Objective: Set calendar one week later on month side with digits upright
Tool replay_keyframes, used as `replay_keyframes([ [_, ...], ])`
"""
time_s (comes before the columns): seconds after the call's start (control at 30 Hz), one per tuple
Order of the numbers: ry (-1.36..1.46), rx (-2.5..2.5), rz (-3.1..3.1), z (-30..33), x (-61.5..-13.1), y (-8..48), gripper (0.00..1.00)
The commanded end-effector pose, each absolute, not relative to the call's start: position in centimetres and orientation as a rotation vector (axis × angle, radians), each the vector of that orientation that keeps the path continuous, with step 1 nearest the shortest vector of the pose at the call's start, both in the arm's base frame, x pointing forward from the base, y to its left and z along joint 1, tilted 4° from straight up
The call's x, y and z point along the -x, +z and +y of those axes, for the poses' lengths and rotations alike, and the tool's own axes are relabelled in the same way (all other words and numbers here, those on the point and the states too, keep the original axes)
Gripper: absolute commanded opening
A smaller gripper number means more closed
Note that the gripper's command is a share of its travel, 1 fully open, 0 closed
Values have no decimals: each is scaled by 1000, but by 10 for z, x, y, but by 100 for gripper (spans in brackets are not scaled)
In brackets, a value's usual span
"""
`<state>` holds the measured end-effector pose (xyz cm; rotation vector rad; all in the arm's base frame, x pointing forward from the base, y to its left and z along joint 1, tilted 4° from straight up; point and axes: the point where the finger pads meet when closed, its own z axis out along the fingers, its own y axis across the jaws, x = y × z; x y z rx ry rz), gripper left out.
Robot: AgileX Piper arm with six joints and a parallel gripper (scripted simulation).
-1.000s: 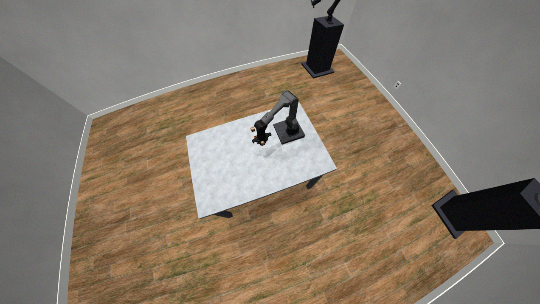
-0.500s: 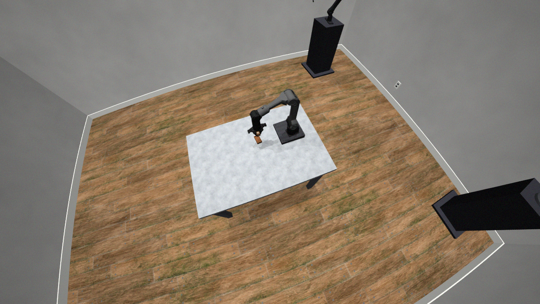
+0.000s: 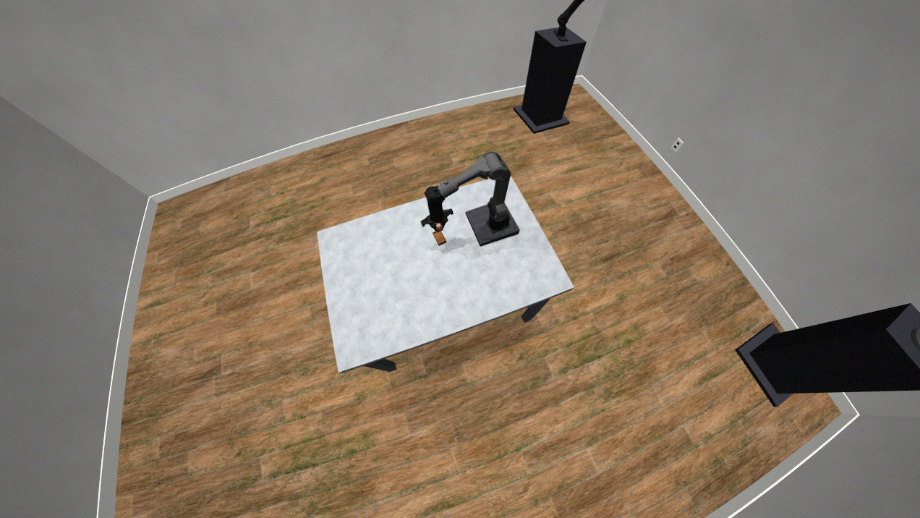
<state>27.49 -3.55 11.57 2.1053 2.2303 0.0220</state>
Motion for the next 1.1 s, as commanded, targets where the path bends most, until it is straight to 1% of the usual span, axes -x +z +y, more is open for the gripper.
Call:
replay_keyframes([
  [0.0,20,-2107,2233,-35,-275,113,34],
  [0.27,19,-2107,2232,-36,-275,99,34],
  [0.73,18,-2107,2232,-39,-279,40,34],
  [1.07,19,-2107,2232,-39,-280,26,34],
])
